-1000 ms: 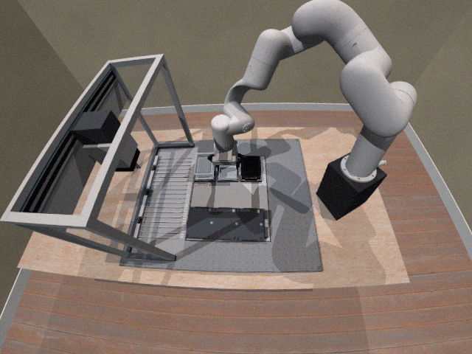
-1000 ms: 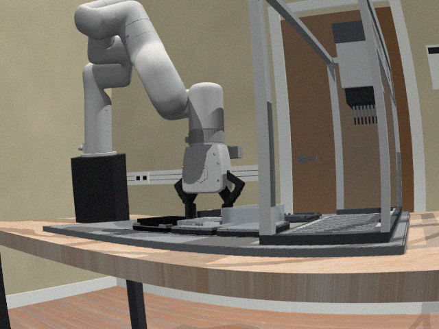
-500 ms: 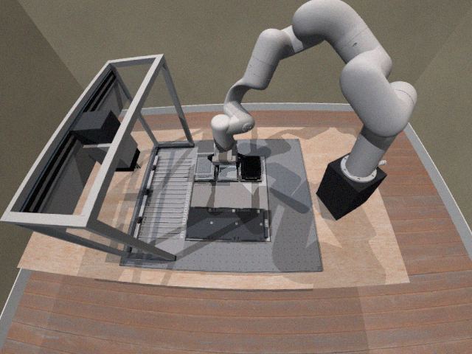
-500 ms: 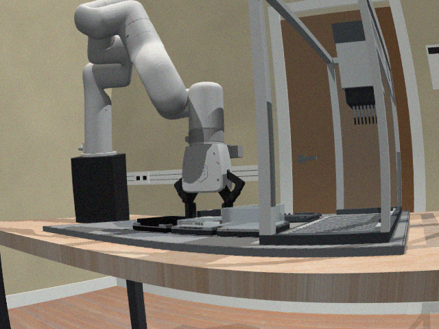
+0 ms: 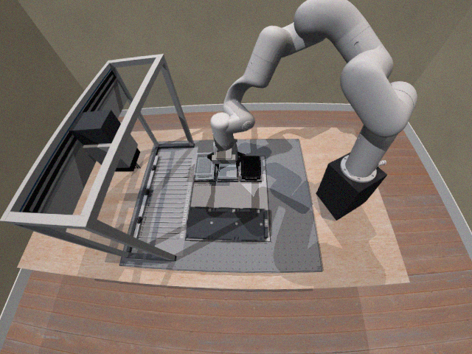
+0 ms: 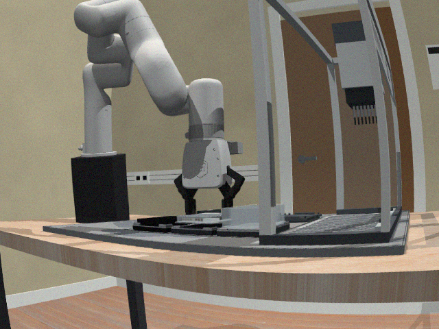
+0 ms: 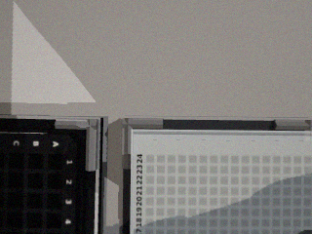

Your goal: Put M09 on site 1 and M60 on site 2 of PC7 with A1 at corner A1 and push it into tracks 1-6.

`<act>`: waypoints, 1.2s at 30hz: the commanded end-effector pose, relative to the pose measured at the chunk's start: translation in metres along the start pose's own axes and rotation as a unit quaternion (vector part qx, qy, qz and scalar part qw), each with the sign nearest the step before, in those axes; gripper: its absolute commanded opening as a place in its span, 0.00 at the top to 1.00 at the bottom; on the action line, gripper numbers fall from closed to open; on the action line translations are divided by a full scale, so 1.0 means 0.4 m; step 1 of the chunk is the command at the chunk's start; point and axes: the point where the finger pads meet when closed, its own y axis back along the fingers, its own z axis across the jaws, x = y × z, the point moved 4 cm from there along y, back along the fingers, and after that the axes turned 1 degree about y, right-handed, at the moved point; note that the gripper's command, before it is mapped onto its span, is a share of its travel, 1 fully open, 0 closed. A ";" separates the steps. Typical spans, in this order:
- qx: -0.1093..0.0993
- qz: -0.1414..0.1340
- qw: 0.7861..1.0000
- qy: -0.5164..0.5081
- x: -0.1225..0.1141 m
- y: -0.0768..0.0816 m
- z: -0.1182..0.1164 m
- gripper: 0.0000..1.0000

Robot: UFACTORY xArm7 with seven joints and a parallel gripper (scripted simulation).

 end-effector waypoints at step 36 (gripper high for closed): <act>-0.002 0.000 1.000 0.000 0.000 0.075 0.004 1.00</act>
